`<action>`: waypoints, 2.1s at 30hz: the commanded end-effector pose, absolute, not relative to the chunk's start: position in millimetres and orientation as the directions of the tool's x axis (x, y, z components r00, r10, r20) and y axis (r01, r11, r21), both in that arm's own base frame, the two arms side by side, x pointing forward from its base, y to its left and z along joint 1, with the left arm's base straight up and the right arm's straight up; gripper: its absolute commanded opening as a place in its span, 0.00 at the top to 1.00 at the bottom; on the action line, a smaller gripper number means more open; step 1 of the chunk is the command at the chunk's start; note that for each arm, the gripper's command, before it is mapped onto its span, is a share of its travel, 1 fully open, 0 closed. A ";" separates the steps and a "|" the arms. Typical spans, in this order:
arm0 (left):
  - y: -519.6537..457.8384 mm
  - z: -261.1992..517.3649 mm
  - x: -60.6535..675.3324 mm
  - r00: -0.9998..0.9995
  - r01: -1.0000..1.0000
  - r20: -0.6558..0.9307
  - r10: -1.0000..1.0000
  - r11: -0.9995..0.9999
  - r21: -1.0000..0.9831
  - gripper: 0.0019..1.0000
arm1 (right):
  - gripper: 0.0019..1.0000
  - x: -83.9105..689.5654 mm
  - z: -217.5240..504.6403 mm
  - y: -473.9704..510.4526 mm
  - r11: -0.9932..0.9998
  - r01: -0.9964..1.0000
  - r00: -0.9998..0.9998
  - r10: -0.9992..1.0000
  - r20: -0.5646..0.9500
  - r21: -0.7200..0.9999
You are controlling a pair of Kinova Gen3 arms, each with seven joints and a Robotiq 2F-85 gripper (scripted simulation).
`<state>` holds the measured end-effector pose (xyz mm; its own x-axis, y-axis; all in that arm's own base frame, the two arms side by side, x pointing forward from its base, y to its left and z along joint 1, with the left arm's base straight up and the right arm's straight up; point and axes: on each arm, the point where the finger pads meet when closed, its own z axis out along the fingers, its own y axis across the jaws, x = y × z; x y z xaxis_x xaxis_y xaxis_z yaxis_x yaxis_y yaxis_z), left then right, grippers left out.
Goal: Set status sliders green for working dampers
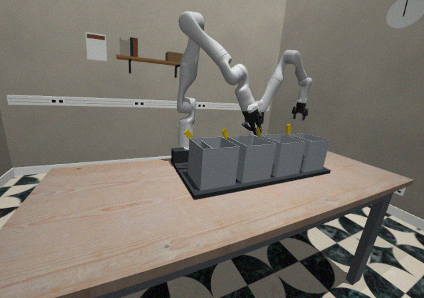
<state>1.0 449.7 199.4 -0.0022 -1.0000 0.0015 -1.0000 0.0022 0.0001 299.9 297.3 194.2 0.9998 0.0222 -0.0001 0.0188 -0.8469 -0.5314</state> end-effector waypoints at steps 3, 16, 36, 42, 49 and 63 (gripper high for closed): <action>450.0 200.0 0.9 -0.002 -1.000 0.000 -1.000 0.002 0.000 0.00 | 0.74 300.0 192.6 294.6 -0.830 0.019 1.000 0.023 0.001 -0.558; 450.0 200.0 0.9 -0.002 -1.000 0.000 -1.000 0.002 0.000 0.00 | 0.74 300.0 190.0 290.9 -0.807 0.019 1.000 0.023 0.001 -0.591; 450.0 200.0 0.9 -0.002 -1.000 0.000 -1.000 0.002 0.000 0.00 | 0.74 300.1 188.0 288.2 -0.789 0.019 1.000 0.023 0.001 -0.614; 450.0 200.0 0.9 -0.002 -1.000 0.000 -1.000 0.002 0.000 0.00 | 0.74 300.1 187.8 288.1 -0.788 0.019 1.000 0.023 0.001 -0.616; 450.0 200.0 0.9 -0.002 -1.000 0.000 -1.000 0.002 0.000 0.00 | 0.74 300.1 187.8 288.0 -0.788 0.019 1.000 0.023 0.001 -0.616; 450.0 200.0 0.9 -0.002 -1.000 0.000 -1.000 0.002 0.000 0.00 | 0.74 300.1 187.8 288.0 -0.788 0.019 1.000 0.023 0.001 -0.616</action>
<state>1.0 449.7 199.4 -0.0022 -1.0000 0.0015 -1.0000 0.0022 0.0001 300.0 287.9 187.6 0.9997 0.0226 0.0002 0.0179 -0.7877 -0.6158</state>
